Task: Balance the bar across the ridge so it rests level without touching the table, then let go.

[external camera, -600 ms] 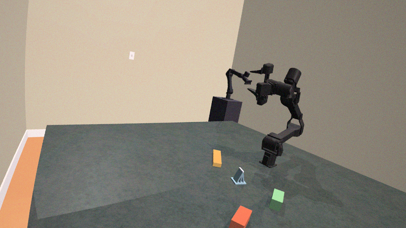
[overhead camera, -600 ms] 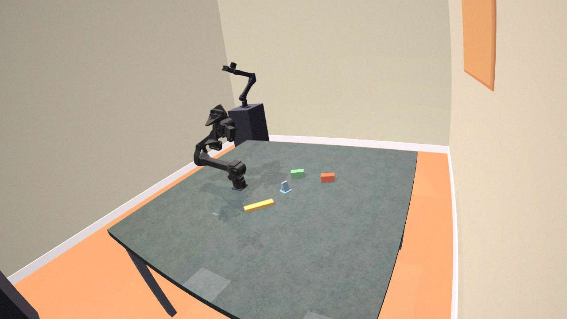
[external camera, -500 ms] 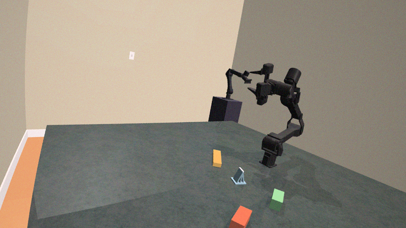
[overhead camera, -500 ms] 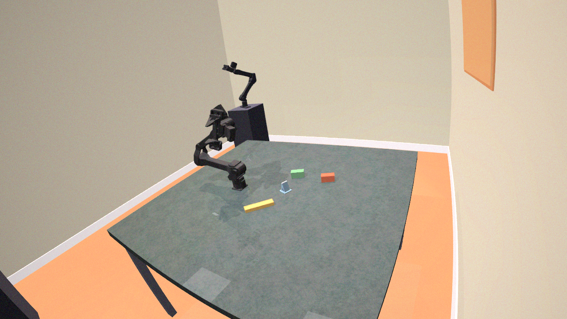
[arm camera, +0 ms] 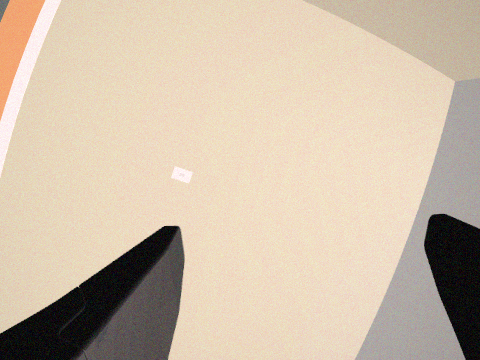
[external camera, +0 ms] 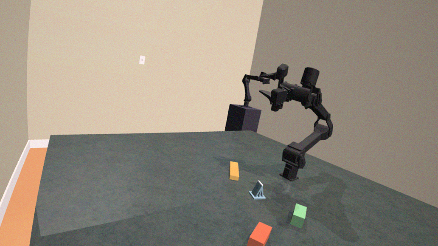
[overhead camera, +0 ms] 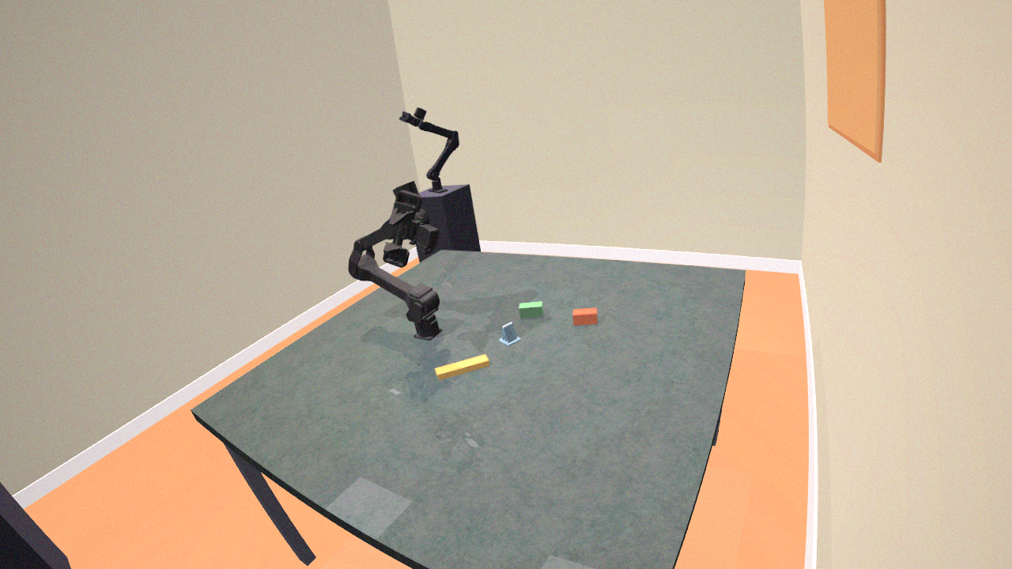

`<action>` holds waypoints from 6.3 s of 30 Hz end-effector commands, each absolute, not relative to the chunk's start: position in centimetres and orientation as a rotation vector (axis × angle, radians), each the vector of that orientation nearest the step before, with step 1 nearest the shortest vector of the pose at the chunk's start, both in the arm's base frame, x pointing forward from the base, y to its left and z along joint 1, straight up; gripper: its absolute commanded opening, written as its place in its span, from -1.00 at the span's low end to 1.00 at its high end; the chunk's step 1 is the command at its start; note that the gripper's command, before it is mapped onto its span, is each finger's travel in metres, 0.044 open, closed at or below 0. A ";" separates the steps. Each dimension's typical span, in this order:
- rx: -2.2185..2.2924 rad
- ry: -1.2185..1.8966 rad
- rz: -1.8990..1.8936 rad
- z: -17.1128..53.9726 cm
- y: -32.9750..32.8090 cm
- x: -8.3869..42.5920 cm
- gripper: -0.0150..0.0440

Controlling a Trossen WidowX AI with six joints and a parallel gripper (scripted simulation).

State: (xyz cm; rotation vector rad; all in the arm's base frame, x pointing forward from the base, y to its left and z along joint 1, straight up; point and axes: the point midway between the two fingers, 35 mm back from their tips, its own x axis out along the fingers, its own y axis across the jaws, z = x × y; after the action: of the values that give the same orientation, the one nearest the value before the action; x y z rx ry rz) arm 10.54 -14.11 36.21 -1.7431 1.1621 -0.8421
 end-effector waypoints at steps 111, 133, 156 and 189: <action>-0.673 1.453 0.647 4.6 -10.8 23.8 0.58; -0.678 1.457 0.648 4.6 -10.8 23.7 -0.05; -0.676 1.455 0.647 9.2 -11.0 24.1 -0.49; -0.445 1.507 0.426 14.5 -7.3 25.5 -0.49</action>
State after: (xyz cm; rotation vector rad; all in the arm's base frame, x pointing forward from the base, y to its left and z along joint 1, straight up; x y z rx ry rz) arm 25.02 -8.11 14.44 -0.4977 1.4972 0.4741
